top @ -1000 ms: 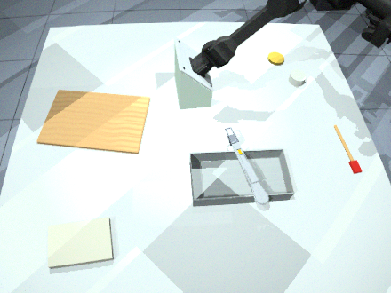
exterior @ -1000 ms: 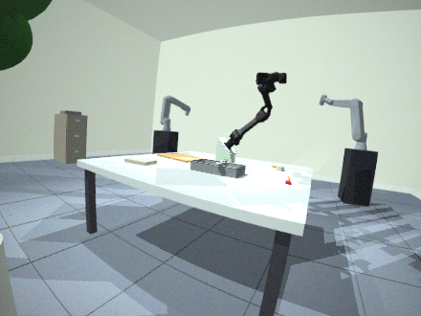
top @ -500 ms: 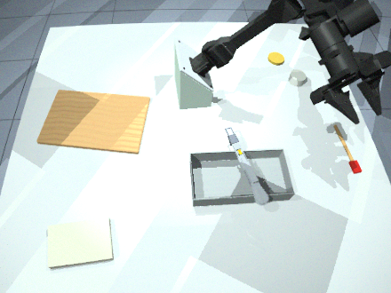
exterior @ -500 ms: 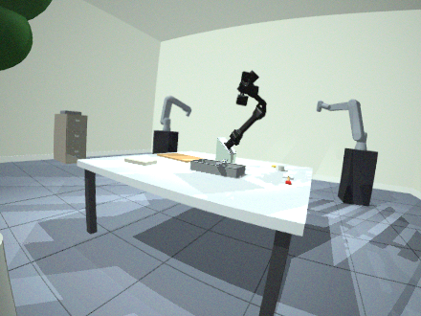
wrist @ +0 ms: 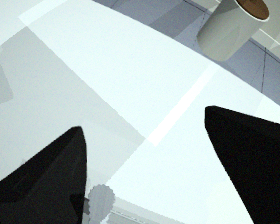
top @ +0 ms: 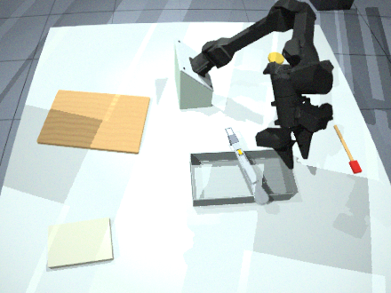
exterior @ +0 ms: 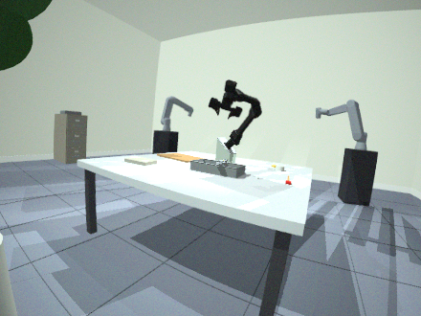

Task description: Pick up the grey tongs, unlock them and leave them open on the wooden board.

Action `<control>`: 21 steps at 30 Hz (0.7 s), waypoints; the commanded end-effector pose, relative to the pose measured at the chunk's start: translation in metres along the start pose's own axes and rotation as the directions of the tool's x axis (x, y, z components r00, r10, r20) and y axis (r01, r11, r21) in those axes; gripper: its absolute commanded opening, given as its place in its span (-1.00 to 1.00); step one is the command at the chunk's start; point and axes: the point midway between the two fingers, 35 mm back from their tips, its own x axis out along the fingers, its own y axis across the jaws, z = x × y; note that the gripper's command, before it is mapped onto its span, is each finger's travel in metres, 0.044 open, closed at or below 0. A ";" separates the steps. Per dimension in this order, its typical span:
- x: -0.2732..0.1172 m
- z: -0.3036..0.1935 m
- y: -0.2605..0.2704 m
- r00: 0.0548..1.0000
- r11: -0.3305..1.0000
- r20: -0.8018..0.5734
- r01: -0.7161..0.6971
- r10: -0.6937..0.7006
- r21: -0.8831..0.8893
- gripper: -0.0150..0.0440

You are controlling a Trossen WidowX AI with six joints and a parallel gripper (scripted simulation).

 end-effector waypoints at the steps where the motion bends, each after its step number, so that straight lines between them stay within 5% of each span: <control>1: 0.027 -0.069 -0.008 0.981 0.790 -0.169 0.027 0.098 0.613 0.39; 6: 0.040 -0.117 -0.006 0.943 0.388 -0.273 0.182 0.192 0.903 0.39; 11: 0.047 -0.161 0.002 0.888 -0.103 -0.350 0.395 0.299 0.913 0.39; 17: 0.050 -0.208 0.019 0.803 -0.615 -0.402 0.596 0.440 0.516 0.39; 21: 0.049 -0.235 0.032 0.738 -0.791 -0.409 0.609 0.536 0.062 0.39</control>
